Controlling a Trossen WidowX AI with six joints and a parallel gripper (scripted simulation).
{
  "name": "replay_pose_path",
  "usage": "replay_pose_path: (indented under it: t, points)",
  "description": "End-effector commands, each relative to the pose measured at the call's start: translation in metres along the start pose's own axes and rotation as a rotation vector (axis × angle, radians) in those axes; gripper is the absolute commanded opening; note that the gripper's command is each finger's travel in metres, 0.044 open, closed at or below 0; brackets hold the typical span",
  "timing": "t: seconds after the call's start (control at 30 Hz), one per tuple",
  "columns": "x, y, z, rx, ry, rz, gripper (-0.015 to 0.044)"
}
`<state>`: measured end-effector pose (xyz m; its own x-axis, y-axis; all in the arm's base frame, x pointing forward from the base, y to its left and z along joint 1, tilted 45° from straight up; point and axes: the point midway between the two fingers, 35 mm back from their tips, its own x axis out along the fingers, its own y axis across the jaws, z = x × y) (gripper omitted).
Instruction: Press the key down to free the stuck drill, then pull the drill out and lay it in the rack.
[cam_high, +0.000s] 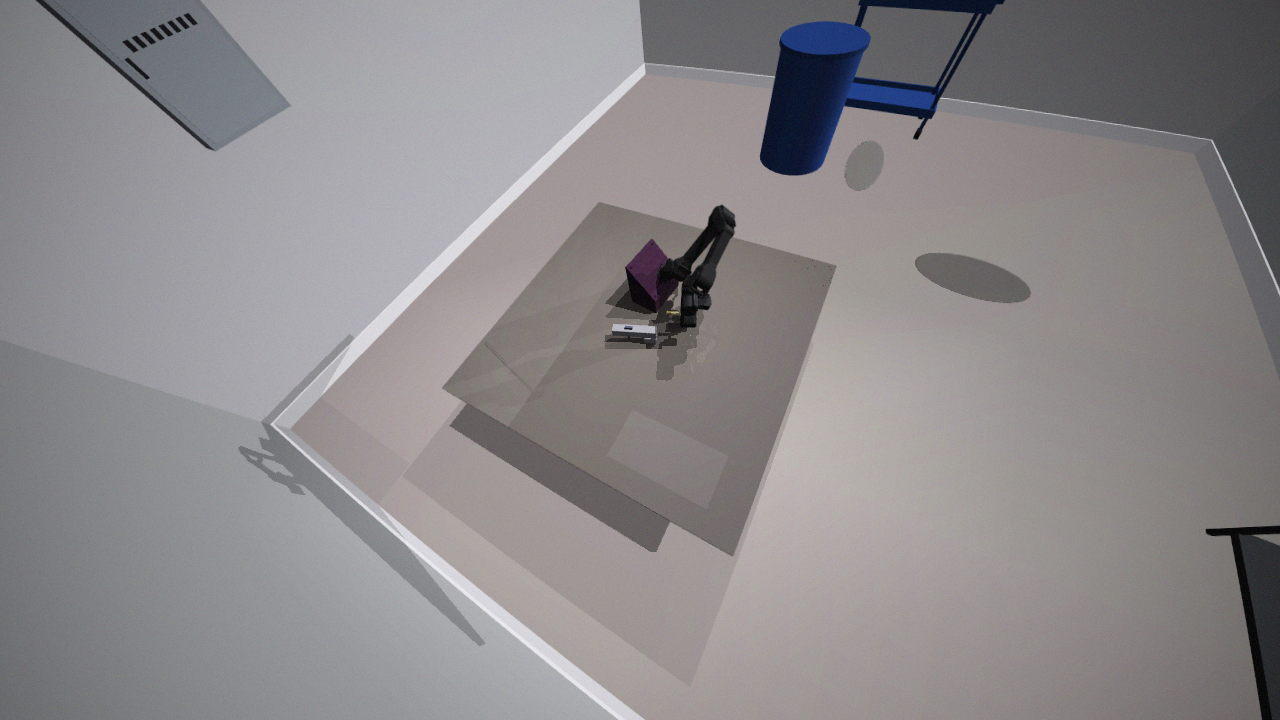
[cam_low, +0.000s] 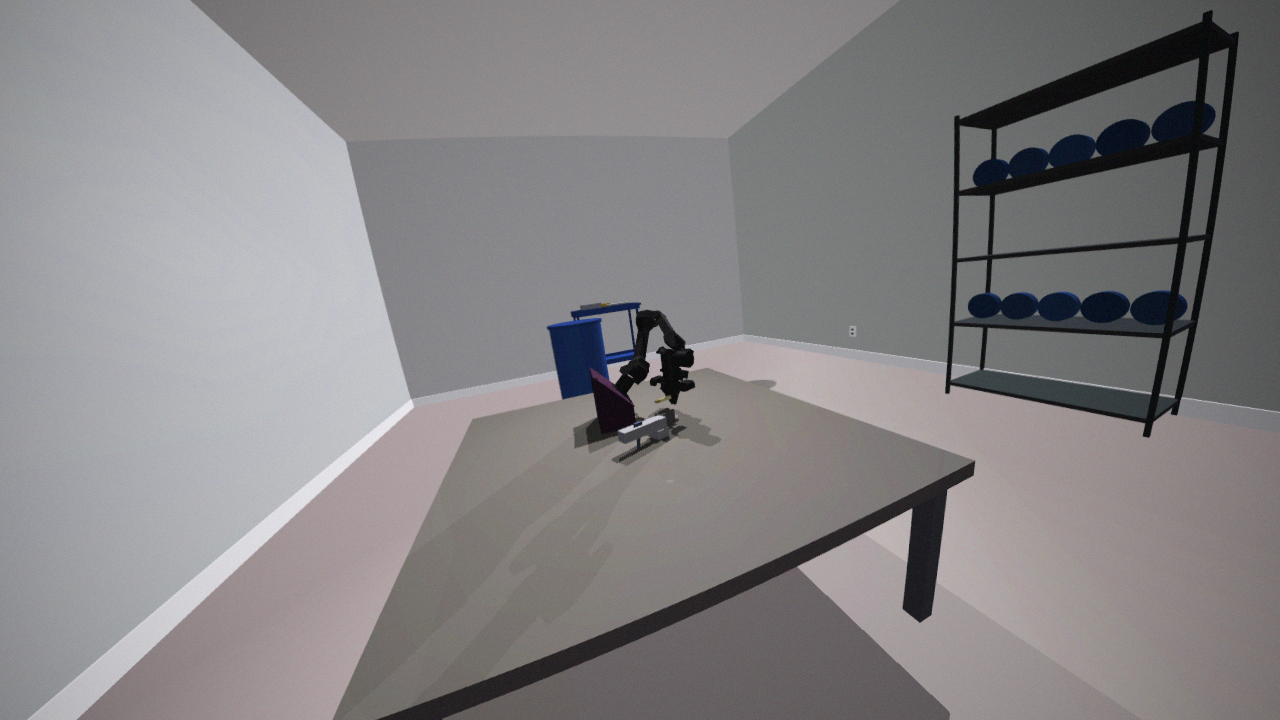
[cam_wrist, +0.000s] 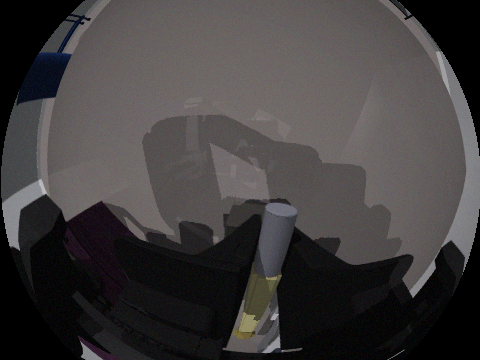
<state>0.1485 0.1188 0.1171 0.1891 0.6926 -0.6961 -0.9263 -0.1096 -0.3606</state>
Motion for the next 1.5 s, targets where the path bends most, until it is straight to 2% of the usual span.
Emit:
replay_pose_path:
  t: [0.0,1.47]
  points:
    - [-0.002,0.007,0.001,0.003,0.007,-0.001,0.0]
    - [0.052,0.007,0.002,0.003,0.003,-0.003,0.0]
